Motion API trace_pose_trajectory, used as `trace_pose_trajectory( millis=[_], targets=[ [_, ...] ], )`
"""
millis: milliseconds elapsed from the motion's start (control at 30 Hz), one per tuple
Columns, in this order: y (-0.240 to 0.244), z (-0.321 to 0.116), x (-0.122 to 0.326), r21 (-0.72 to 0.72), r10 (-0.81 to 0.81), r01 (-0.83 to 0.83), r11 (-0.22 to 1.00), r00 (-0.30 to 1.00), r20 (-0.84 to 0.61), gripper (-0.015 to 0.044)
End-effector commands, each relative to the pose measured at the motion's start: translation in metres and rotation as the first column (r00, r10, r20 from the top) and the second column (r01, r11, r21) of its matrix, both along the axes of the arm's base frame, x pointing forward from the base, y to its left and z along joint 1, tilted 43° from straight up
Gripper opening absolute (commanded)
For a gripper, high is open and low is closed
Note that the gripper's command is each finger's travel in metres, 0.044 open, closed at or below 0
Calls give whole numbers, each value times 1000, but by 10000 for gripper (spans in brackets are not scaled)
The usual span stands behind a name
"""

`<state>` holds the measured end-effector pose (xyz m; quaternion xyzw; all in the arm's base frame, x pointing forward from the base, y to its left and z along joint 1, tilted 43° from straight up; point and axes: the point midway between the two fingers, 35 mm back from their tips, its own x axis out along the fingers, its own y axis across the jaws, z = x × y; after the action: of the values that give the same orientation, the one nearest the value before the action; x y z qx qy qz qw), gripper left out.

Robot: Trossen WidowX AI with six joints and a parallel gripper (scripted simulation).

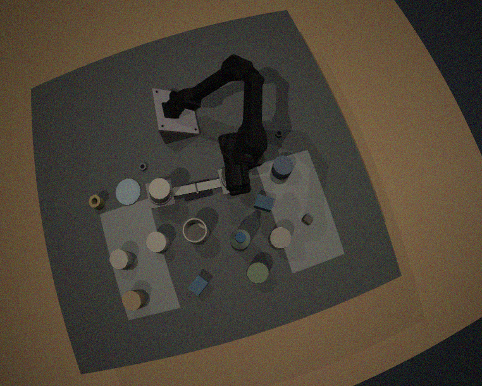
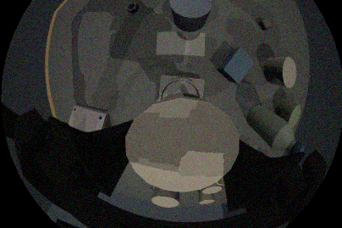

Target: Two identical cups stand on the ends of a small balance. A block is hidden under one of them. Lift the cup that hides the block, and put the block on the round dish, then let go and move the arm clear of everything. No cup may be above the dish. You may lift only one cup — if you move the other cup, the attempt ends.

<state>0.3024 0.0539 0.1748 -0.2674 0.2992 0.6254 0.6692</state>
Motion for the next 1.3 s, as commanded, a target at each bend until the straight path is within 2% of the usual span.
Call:
trace_pose_trajectory(
  millis=[0, 733, 1267],
  targets=[
    [0, 0, 0, 0, -1, 1, 1000, 1000, 0, 0],
    [1, 0, 0, -1, -1, 1, 1000, 1000, 0, 0],
    [70, 12, -48, -19, 14, -14, 1000, 1000, 16, 0]
  ],
)
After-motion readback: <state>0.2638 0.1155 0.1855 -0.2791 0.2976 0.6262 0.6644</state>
